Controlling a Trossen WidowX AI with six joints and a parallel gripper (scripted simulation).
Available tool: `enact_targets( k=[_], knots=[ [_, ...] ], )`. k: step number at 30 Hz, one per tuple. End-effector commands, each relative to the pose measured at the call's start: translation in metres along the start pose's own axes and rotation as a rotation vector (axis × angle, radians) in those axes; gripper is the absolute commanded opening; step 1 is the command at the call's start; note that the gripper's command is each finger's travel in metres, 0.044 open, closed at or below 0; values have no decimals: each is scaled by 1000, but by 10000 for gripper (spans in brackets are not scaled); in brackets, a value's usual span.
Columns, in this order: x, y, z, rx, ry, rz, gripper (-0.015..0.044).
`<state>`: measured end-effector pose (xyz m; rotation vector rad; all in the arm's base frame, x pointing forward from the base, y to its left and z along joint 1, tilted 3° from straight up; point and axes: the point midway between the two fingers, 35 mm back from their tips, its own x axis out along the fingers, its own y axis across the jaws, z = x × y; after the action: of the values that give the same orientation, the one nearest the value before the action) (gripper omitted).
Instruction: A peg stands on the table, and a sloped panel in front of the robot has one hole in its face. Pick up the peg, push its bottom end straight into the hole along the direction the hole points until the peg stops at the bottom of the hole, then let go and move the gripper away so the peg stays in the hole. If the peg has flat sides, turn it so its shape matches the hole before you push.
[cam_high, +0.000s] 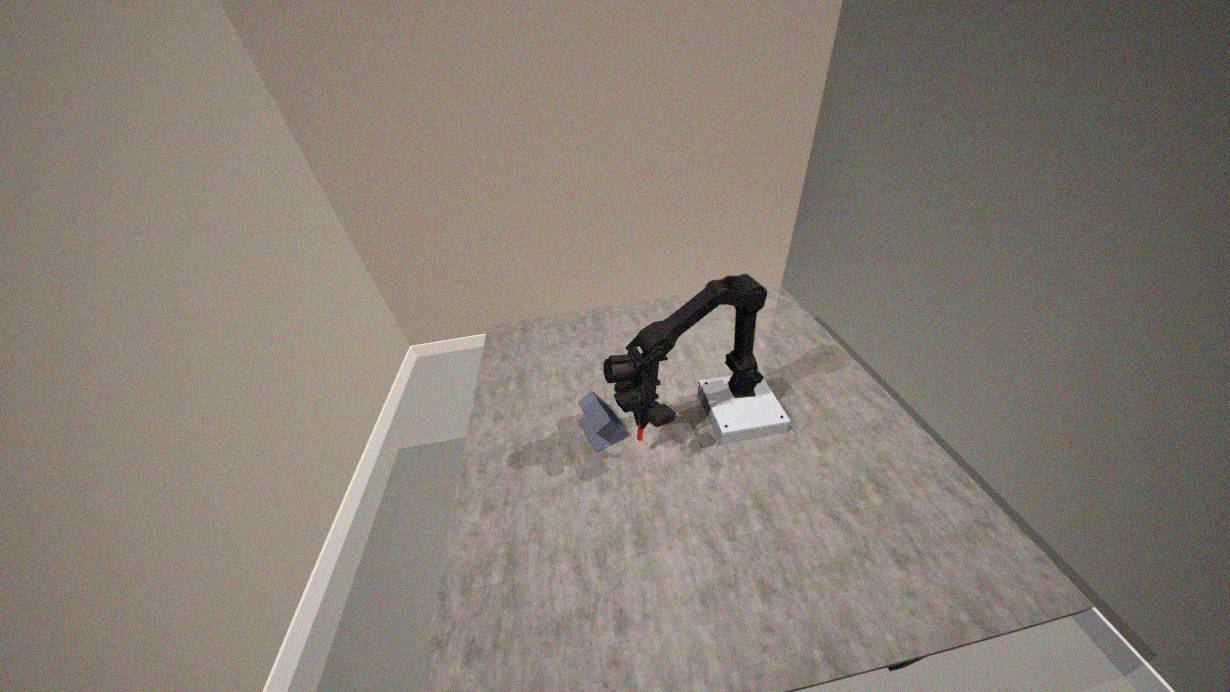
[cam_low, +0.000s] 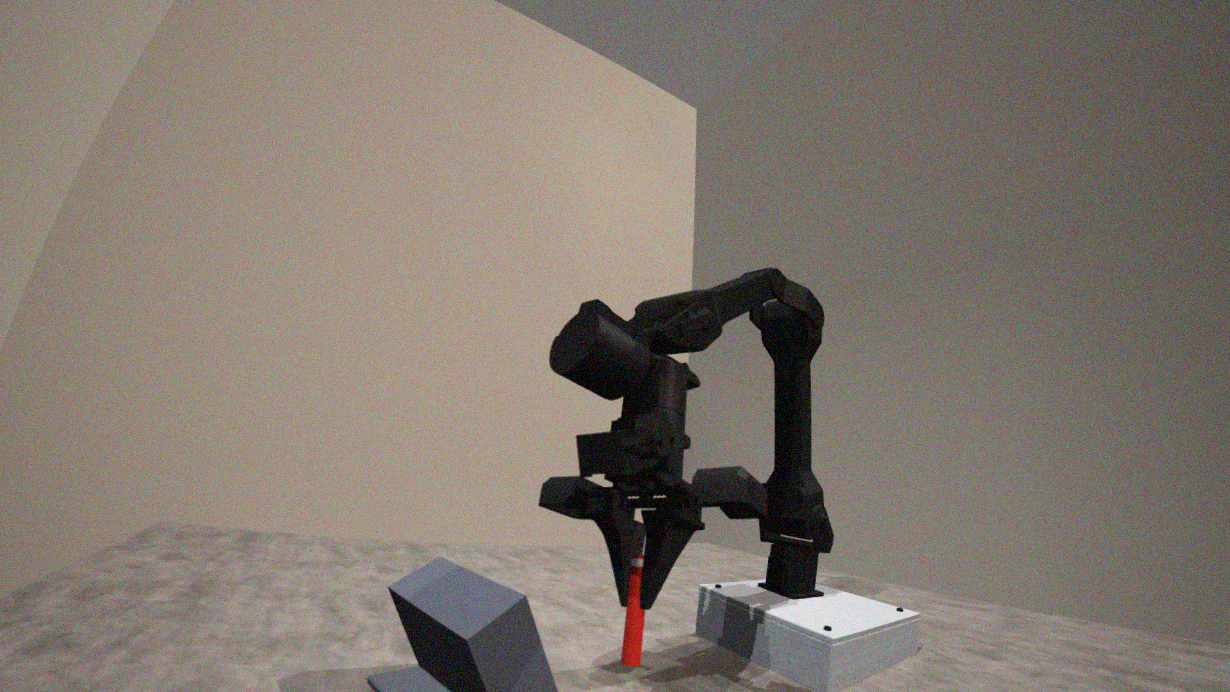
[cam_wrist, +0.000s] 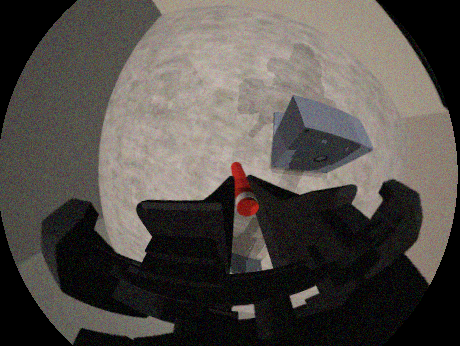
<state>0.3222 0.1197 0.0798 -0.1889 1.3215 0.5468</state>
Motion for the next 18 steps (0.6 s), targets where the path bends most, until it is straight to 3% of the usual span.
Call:
enact_targets(
  k=[1,18],
  knots=[
    [-1,-4,-2,-6,-26,9,0],
    [-1,-21,-7,-6,-109,23,0]
  ],
)
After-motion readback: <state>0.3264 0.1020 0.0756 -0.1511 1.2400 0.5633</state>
